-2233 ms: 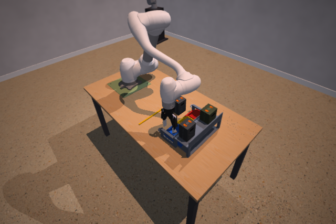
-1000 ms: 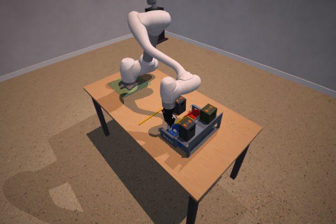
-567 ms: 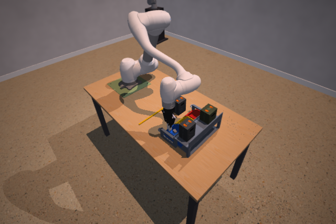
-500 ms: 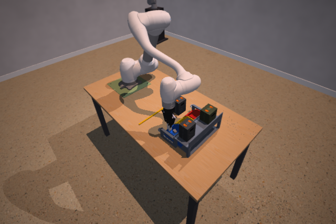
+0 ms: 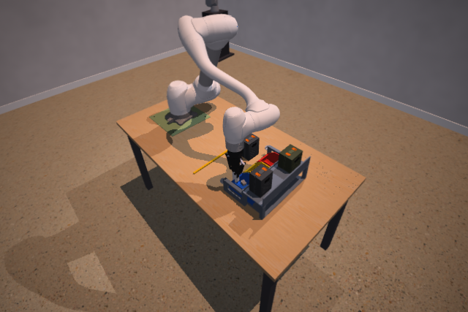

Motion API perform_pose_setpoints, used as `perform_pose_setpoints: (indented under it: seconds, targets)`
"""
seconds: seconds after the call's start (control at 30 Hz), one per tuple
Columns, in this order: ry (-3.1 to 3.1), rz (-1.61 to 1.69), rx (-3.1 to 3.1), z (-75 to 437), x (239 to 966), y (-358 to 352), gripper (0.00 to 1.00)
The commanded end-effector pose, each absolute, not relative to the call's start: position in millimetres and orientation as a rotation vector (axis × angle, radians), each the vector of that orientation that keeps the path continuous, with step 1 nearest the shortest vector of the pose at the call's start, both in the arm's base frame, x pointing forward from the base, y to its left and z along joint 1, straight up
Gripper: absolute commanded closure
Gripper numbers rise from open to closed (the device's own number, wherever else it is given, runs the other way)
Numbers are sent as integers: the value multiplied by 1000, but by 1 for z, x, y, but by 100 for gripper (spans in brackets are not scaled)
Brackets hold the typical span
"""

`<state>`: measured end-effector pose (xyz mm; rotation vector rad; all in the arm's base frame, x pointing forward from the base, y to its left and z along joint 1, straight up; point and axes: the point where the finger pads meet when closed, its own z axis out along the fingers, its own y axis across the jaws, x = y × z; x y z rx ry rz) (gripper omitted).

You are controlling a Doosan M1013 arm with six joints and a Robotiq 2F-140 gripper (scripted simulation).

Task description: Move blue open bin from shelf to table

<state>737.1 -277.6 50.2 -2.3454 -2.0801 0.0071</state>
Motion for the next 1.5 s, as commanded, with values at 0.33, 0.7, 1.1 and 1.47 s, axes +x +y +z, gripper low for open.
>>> perform_pose_setpoints:
  seconds: [0.33, 0.7, 1.1, 1.47]
  targets:
    - [-2080, 7, -2345, 50, 737, -278, 100]
    - [-2080, 7, -2345, 52, 737, -278, 100]
    - [-2080, 7, -2345, 58, 737, -278, 100]
    - [-2080, 7, -2345, 66, 737, -278, 100]
